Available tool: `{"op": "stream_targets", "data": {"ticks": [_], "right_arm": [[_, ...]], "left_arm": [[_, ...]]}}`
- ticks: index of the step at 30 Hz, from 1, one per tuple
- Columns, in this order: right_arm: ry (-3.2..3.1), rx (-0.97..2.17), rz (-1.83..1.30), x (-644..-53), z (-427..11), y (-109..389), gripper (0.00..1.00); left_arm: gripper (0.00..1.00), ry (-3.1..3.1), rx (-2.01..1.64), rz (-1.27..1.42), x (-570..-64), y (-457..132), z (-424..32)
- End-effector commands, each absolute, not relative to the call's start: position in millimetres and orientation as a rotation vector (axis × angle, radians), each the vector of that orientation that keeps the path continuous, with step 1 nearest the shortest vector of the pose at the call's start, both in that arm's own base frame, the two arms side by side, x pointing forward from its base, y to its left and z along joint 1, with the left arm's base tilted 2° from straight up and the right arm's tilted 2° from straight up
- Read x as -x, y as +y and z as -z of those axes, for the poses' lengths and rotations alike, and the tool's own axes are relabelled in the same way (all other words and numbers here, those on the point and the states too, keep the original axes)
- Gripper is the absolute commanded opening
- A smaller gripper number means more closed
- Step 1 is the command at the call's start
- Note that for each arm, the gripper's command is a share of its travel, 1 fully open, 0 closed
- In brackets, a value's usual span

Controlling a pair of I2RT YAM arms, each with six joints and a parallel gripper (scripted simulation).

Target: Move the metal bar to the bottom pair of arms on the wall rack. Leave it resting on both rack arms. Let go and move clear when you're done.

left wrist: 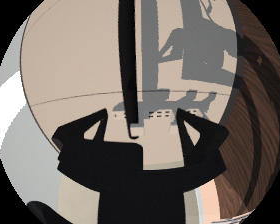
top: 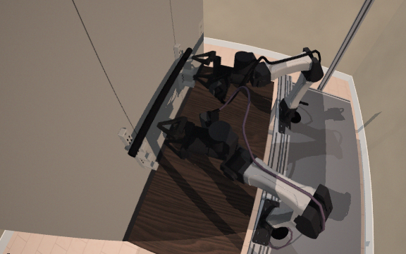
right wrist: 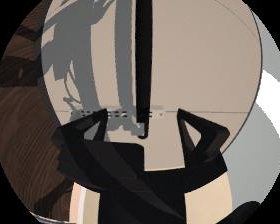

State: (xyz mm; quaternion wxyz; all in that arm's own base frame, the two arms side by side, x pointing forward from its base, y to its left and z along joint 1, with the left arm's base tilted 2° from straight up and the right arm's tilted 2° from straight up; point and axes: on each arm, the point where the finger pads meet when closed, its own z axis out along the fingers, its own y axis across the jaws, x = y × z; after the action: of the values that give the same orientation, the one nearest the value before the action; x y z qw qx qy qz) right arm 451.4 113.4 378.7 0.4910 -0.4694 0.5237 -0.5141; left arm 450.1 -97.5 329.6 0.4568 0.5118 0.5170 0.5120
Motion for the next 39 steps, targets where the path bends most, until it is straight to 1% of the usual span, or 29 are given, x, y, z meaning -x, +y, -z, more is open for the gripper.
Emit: {"op": "stream_targets", "data": {"ticks": [1,17,39], "right_arm": [[1.266,1.127,1.259,-459,-384,110,1.0],[1.262,1.127,1.256,-476,-385,106,1.0],[1.257,1.13,1.25,-497,-386,104,1.0]], "left_arm": [[1.0,1.253,-1.247,-1.275,-458,-97,-338],[1.0,1.237,-1.215,-1.279,-475,-93,-353],[1.0,1.233,-1.214,-1.276,-496,-91,-354]]}}
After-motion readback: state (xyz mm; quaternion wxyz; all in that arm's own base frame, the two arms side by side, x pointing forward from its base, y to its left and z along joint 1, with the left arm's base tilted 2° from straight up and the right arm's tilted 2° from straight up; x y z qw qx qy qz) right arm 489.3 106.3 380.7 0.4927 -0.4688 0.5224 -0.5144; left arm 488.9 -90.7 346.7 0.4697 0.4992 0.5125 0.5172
